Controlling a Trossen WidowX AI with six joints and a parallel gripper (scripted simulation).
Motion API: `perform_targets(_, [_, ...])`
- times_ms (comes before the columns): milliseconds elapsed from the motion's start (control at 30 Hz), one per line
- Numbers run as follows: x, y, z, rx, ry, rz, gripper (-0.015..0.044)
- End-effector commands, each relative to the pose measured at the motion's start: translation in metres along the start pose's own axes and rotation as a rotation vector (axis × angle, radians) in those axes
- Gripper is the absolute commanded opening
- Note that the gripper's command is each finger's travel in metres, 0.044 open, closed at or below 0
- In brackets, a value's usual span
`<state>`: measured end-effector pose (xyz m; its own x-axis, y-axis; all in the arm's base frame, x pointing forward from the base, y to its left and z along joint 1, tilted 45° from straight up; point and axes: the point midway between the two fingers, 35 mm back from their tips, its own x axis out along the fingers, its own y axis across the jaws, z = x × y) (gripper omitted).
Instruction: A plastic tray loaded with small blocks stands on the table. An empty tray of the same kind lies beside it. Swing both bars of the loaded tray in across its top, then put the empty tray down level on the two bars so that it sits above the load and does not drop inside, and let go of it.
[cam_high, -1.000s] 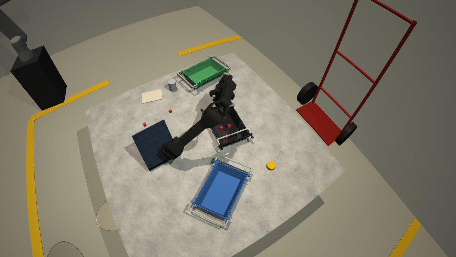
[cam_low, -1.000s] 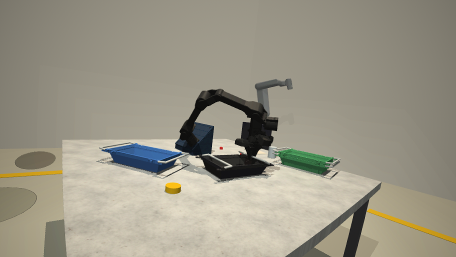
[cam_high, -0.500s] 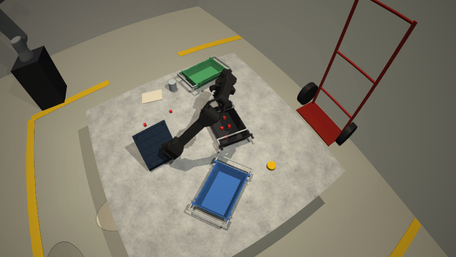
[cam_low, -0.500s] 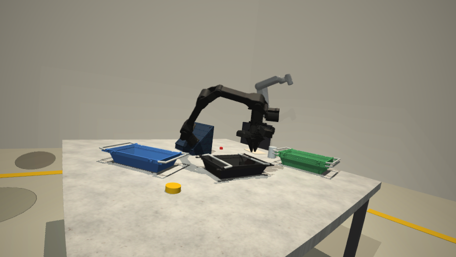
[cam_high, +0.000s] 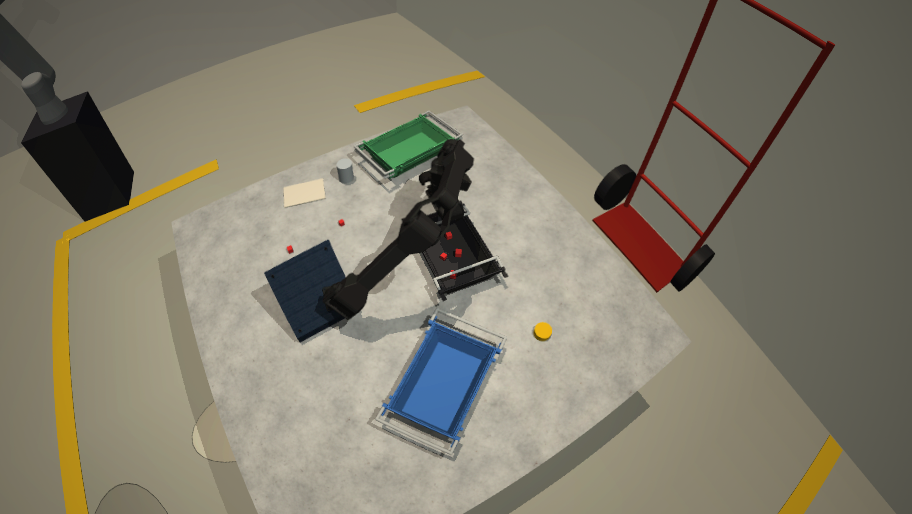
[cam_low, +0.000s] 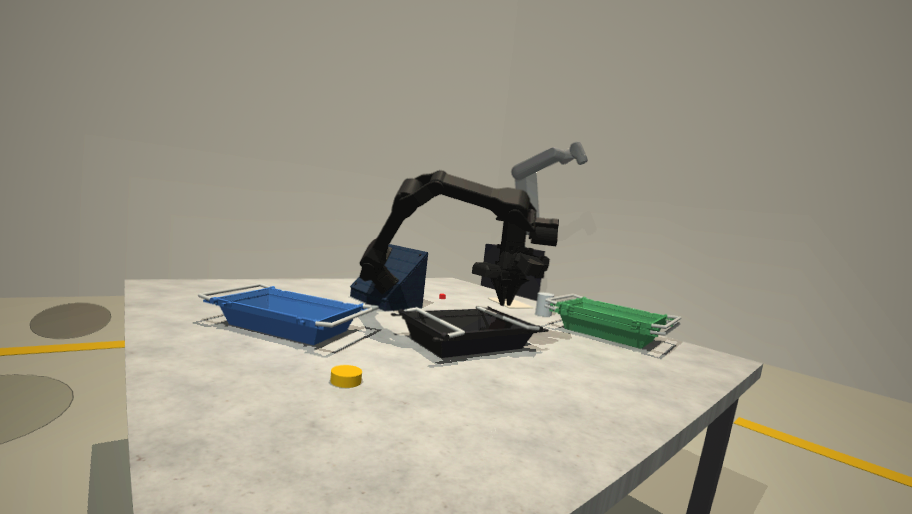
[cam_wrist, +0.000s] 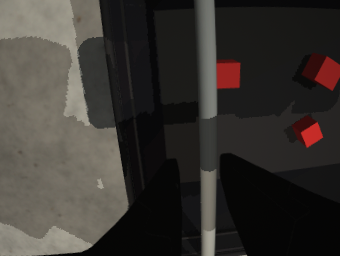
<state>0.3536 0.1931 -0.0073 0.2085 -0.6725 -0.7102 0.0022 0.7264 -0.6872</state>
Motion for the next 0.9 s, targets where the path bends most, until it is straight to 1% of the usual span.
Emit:
perform_targets(0, [0.0001, 0.0, 0.0002, -0.003, -0.002, 0.0, 0.0083])
perform_targets(100, [0.0001, 0.0, 0.0002, -0.003, -0.002, 0.0, 0.0083])
perform_targets(200, [0.0001, 0.0, 0.0002, -0.003, -0.002, 0.0, 0.0004])
perform_targets(233, [0.0001, 0.0, 0.0002, -0.003, -0.002, 0.0, 0.0])
perform_targets(867, [0.0, 0.0, 0.0, 0.0, 0.0, 0.0, 0.0])
